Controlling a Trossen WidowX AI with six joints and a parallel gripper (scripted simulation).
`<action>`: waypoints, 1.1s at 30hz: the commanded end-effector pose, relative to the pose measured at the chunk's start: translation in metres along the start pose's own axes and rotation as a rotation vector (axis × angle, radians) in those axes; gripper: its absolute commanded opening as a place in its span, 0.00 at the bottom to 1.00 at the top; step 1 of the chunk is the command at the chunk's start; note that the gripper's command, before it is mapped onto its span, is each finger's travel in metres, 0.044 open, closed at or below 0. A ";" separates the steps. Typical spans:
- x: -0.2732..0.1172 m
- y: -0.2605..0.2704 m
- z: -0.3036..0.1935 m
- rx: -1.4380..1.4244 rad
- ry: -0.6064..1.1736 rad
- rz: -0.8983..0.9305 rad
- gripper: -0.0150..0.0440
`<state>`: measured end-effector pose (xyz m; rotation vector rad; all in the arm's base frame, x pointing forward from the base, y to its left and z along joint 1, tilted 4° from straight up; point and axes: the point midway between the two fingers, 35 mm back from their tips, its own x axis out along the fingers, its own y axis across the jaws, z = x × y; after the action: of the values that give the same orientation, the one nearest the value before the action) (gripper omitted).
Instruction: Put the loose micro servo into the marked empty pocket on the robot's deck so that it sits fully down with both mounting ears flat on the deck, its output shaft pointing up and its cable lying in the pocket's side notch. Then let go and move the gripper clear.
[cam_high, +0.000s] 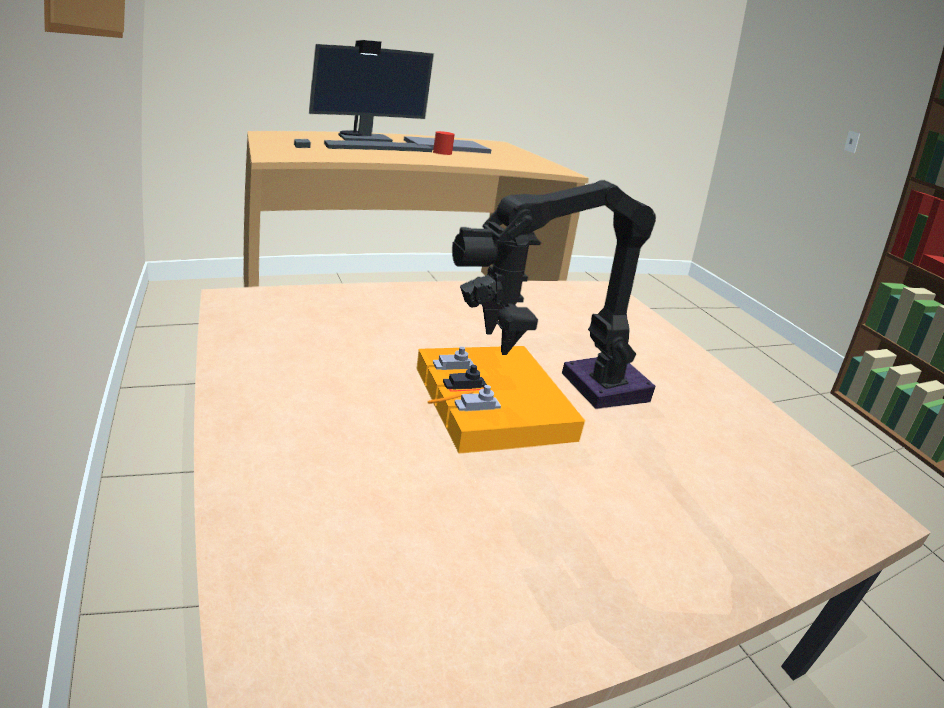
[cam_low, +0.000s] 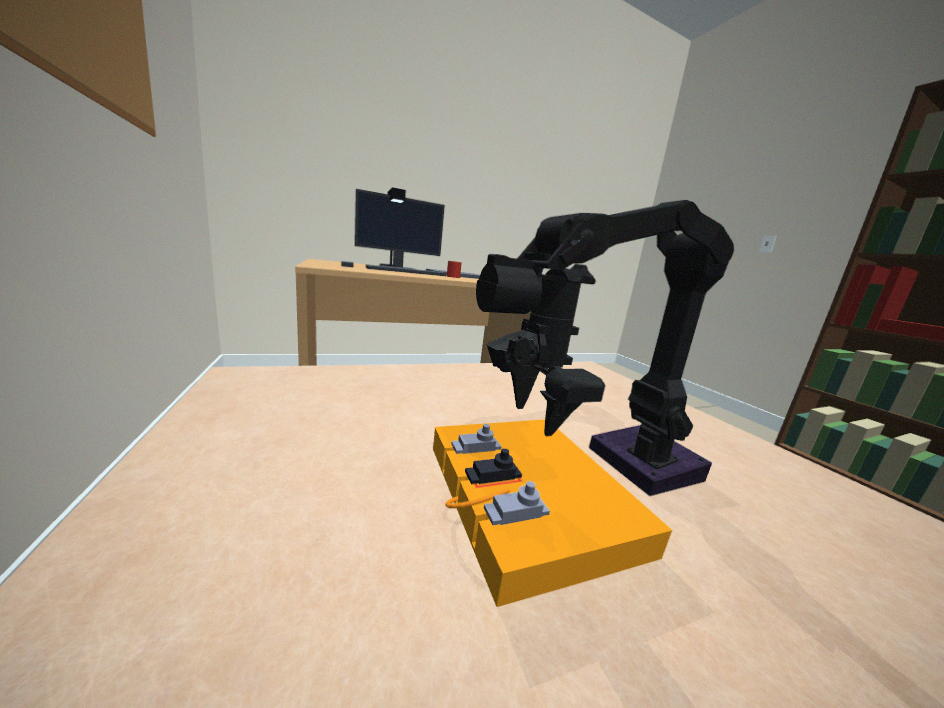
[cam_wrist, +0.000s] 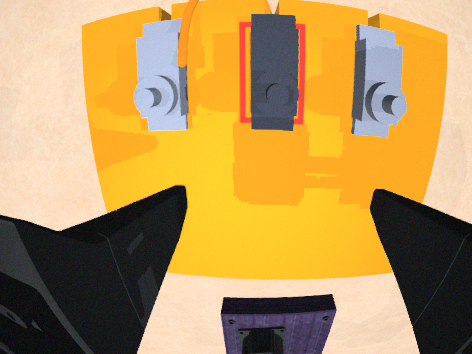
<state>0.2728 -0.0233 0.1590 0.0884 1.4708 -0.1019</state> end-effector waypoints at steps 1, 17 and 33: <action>-0.018 0.000 -0.038 0.003 0.002 0.001 1.00; -0.067 0.000 -0.043 -0.001 -0.008 0.001 1.00; -0.067 0.000 -0.043 -0.001 -0.008 0.001 1.00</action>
<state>0.2233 -0.0172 0.2200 0.0865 1.4662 -0.0992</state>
